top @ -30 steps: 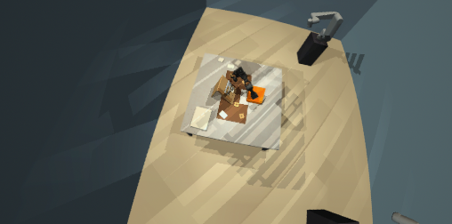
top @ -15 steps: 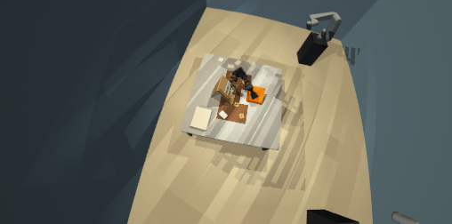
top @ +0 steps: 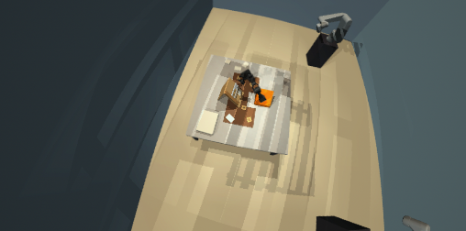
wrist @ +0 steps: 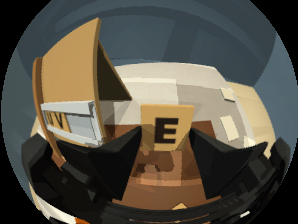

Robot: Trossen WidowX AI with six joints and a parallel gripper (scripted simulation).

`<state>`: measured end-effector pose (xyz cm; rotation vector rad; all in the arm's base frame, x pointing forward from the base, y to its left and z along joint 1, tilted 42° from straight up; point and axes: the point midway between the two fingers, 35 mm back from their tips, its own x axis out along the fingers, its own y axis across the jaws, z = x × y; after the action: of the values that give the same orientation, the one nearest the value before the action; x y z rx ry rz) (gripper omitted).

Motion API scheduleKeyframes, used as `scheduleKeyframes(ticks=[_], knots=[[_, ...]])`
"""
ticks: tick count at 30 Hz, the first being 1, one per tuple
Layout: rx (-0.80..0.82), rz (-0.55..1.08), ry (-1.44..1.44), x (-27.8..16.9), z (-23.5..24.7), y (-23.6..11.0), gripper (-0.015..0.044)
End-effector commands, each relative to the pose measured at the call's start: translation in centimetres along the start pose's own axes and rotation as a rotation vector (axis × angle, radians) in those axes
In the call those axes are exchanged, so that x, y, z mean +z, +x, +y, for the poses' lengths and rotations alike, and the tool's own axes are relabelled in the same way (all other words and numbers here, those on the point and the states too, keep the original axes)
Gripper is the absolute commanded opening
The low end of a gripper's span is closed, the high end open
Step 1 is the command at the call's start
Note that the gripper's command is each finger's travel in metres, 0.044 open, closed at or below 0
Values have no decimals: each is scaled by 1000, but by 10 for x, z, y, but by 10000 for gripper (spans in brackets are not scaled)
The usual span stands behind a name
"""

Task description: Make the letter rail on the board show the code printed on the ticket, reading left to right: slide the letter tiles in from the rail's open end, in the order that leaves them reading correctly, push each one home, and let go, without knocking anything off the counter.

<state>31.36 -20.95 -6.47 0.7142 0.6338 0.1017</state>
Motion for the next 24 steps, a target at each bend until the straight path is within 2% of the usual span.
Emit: scheduleKeyframes(ticks=[1, 24], knots=[[3, 2, 8, -2, 4, 0, 0], [4, 2, 9, -4, 15, 0, 0]])
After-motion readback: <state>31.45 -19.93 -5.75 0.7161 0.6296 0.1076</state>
